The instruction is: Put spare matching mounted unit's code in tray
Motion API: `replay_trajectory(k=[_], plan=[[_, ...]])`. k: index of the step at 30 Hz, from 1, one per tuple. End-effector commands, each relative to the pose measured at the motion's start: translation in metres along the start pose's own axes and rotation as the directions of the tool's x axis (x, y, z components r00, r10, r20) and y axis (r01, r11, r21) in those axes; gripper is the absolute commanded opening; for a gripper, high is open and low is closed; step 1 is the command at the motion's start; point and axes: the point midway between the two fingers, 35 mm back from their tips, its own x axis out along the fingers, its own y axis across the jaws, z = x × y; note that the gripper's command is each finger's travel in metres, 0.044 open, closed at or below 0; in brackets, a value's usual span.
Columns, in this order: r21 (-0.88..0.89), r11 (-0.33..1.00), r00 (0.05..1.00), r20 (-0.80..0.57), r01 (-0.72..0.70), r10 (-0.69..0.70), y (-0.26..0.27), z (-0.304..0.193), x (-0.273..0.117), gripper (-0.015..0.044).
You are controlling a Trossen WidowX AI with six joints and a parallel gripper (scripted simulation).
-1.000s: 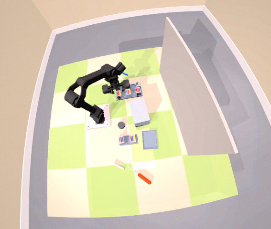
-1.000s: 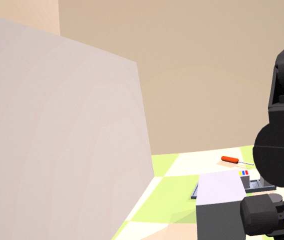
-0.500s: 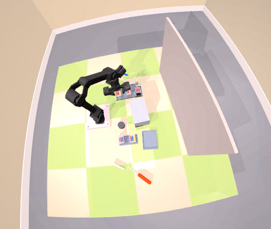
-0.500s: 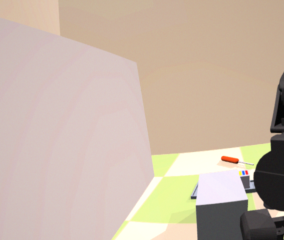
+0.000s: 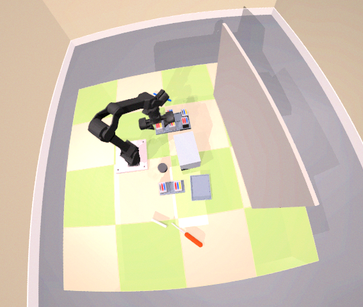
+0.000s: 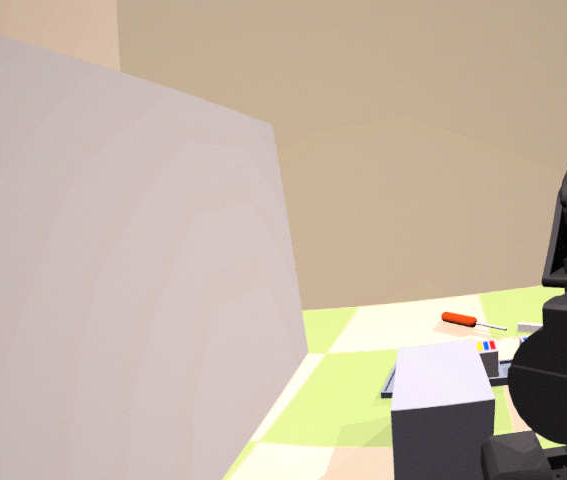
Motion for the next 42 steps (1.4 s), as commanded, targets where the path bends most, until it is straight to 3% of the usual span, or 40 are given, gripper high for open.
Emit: replay_trajectory(k=[1,4,11,16,25,42], plan=[[0.000,1.000,1.000,0.000,0.000,0.000,0.000,0.000,0.000,0.0247],[0.000,1.000,1.000,0.000,0.000,0.000,0.000,0.000,0.000,0.0169],[0.000,1.000,1.000,0.000,0.000,0.000,0.000,0.000,0.000,0.0122],[0.000,1.000,1.000,0.000,0.000,0.000,0.000,0.000,0.000,0.0000],[0.000,1.000,1.000,0.000,0.000,0.000,0.000,0.000,-0.003,0.0000],[-0.003,1.000,1.000,-0.003,0.001,-0.001,0.000,0.000,-0.079,0.0000]])
